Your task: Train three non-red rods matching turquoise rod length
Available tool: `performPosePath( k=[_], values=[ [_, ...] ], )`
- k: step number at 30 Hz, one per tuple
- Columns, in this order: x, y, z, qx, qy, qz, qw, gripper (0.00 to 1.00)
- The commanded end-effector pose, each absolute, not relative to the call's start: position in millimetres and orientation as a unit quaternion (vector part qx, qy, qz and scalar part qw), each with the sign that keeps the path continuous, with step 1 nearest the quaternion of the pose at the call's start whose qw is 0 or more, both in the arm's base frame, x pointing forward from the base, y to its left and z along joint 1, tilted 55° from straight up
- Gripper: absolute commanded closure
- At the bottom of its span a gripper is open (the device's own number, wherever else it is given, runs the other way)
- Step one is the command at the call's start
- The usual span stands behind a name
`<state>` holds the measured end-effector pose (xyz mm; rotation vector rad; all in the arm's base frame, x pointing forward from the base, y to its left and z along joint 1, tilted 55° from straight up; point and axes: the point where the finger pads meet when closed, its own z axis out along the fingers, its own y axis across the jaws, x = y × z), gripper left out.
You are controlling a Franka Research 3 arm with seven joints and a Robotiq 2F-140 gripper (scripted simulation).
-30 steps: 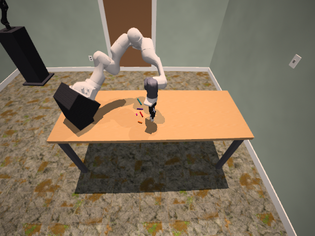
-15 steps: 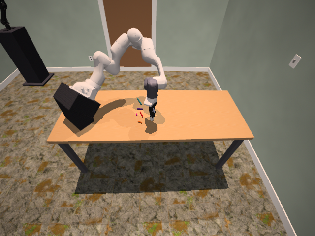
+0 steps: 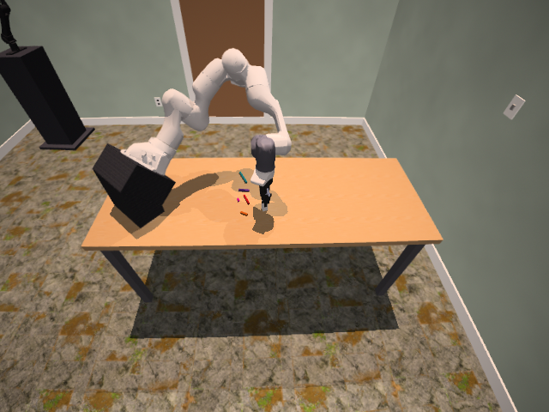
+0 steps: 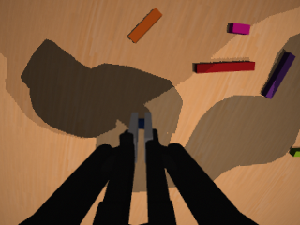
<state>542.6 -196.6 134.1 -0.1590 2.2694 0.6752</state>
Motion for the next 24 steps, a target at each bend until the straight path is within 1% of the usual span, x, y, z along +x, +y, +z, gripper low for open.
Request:
performPosePath(
  k=[1, 15, 24],
  values=[
    [544, -197, 134, -0.064, 0.886, 0.262, 0.376, 0.97],
    [543, -198, 135, -0.064, 0.886, 0.262, 0.376, 0.97],
    [525, -212, 152, -0.064, 0.886, 0.262, 0.376, 0.97]
  ],
)
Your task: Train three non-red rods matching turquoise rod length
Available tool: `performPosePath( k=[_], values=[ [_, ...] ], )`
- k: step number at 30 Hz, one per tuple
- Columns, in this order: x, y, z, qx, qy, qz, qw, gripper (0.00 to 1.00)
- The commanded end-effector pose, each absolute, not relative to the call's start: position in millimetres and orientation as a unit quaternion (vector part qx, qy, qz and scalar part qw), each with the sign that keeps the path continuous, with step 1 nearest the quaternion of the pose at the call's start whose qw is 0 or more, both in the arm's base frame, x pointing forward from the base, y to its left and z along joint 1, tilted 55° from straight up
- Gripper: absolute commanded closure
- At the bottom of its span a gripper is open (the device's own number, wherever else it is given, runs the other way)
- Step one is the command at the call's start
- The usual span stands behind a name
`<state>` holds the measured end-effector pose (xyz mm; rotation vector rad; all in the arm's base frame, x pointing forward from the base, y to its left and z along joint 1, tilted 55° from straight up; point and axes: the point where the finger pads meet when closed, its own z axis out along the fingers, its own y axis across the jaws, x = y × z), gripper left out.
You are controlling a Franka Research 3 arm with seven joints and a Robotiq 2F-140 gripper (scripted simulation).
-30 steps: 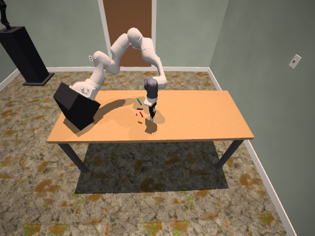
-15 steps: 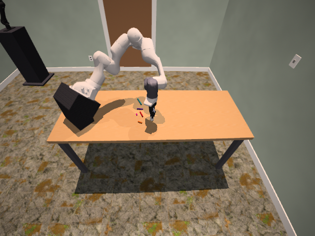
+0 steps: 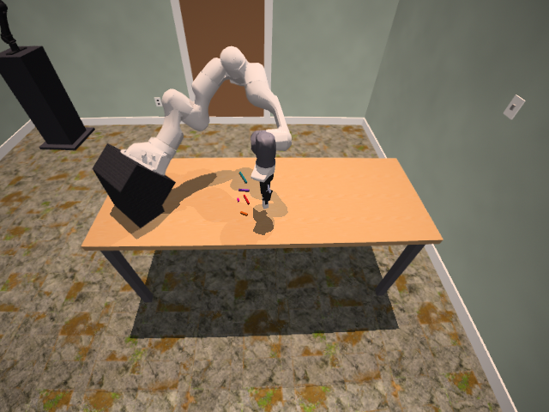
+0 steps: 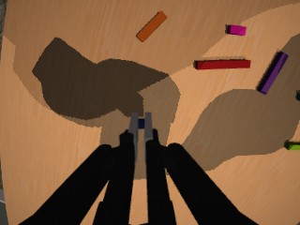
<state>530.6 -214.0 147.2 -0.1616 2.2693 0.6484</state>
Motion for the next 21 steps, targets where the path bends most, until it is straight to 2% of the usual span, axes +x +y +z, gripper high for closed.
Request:
performPosePath(
  k=[1, 10, 21],
  values=[
    [520, -216, 156, -0.064, 0.886, 0.262, 0.376, 0.97],
    [483, -246, 190, -0.064, 0.886, 0.262, 0.376, 0.97],
    [481, -248, 192, -0.064, 0.886, 0.262, 0.376, 0.97]
  ],
)
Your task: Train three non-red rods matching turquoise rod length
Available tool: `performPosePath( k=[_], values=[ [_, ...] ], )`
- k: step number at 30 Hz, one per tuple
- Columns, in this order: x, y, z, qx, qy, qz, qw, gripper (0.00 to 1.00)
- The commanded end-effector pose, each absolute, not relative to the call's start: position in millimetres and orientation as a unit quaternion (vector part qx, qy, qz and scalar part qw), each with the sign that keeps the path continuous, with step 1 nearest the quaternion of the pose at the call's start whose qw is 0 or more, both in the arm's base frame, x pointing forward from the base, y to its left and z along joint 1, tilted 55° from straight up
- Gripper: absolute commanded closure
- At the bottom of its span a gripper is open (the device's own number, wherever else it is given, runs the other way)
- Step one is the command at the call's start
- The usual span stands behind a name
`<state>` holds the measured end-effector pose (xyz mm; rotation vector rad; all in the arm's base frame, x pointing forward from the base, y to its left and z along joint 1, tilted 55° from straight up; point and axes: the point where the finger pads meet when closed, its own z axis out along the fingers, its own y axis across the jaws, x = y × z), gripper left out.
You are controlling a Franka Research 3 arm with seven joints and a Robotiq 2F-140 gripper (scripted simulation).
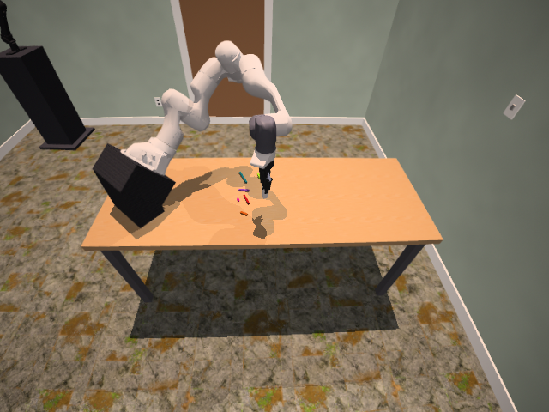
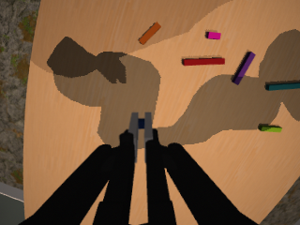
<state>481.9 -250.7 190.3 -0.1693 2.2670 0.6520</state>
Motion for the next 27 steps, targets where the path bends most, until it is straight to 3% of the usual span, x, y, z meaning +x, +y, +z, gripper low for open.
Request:
performPosePath(
  k=[1, 27],
  values=[
    [481, -248, 192, -0.064, 0.886, 0.262, 0.376, 0.97],
    [467, -197, 222, 0.154, 0.875, 0.346, 0.301, 0.97]
  ],
)
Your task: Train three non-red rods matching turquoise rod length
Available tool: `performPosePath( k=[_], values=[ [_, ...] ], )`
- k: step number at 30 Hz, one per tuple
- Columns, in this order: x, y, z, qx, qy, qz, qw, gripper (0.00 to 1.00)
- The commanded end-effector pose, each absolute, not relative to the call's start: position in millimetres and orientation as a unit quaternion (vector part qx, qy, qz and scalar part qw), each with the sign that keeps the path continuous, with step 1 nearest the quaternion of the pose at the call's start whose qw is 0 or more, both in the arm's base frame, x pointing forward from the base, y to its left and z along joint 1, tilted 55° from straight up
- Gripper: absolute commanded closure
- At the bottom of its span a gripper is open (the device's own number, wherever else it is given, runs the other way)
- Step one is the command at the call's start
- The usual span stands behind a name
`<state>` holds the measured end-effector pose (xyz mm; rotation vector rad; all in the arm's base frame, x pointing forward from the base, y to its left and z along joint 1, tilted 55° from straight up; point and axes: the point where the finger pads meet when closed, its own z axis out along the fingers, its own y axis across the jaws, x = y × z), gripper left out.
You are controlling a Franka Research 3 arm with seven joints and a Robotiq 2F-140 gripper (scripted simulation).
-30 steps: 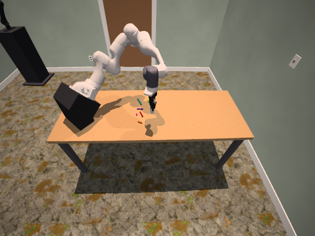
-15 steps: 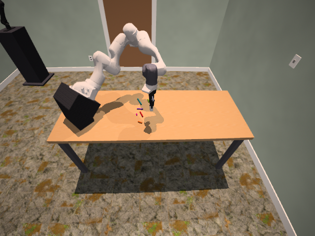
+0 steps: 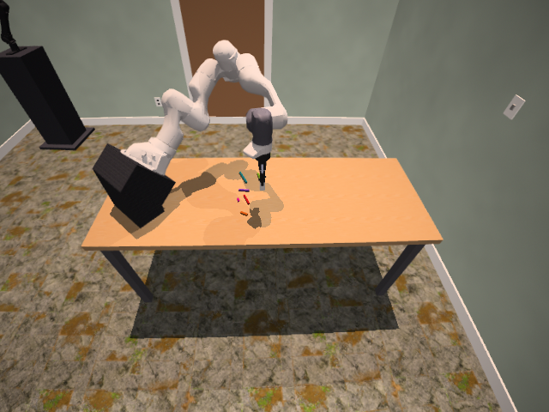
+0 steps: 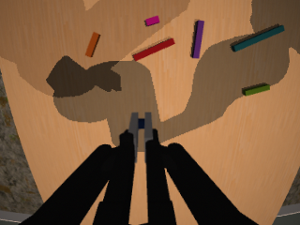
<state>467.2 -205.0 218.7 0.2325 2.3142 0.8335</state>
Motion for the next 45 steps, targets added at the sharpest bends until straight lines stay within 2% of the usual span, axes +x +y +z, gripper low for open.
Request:
performPosePath(
  k=[1, 22, 45],
  values=[
    [467, -196, 223, 0.16, 0.874, 0.348, 0.299, 0.97],
    [469, -193, 222, 0.166, 0.873, 0.35, 0.297, 0.97],
    [517, -153, 179, 0.166, 0.873, 0.35, 0.297, 0.97]
  ],
)
